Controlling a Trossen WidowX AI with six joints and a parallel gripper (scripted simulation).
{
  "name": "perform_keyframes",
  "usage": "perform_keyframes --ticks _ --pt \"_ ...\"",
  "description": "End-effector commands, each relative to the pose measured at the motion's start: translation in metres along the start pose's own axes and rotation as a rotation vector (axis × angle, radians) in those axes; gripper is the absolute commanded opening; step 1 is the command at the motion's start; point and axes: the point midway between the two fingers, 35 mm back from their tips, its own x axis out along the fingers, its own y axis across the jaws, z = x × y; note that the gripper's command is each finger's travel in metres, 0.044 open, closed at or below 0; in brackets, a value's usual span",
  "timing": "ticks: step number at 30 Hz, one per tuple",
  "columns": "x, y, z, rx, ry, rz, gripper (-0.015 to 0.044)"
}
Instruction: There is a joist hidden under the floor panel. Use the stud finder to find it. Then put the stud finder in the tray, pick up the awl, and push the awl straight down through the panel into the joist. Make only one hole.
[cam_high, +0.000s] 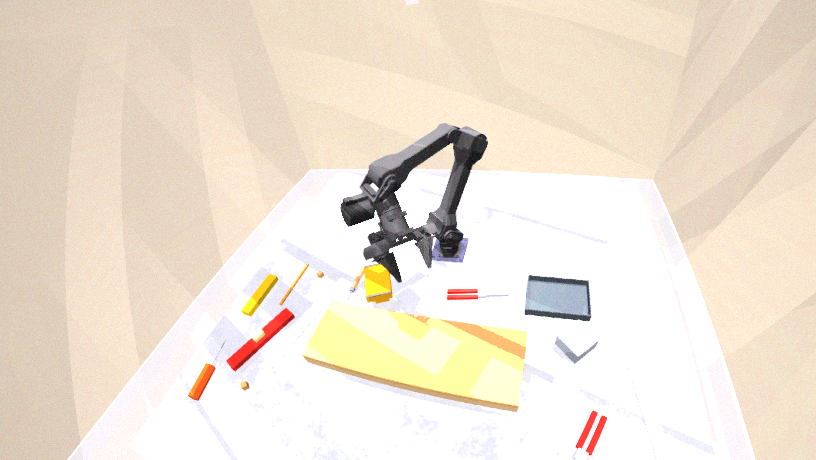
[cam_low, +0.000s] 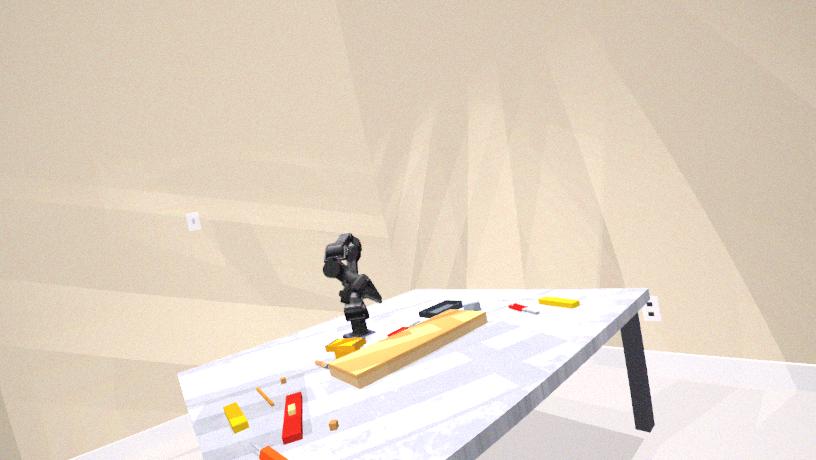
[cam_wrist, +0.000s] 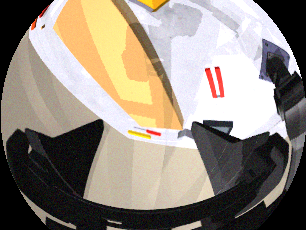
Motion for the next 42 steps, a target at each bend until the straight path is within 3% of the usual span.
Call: perform_keyframes --ticks 1,17,29,42 --pt "-0.004 0.011 0.051 -0.793 -0.211 -0.215 0.0440" --pt "-0.018 0.018 0.107 -1.644 -0.186 -0.669 0.0440" --pt "-0.031 0.021 0.140 -2.222 0.099 -1.032 0.0440" --pt "-0.032 0.022 0.141 -2.246 0.118 -1.047 0.0440"
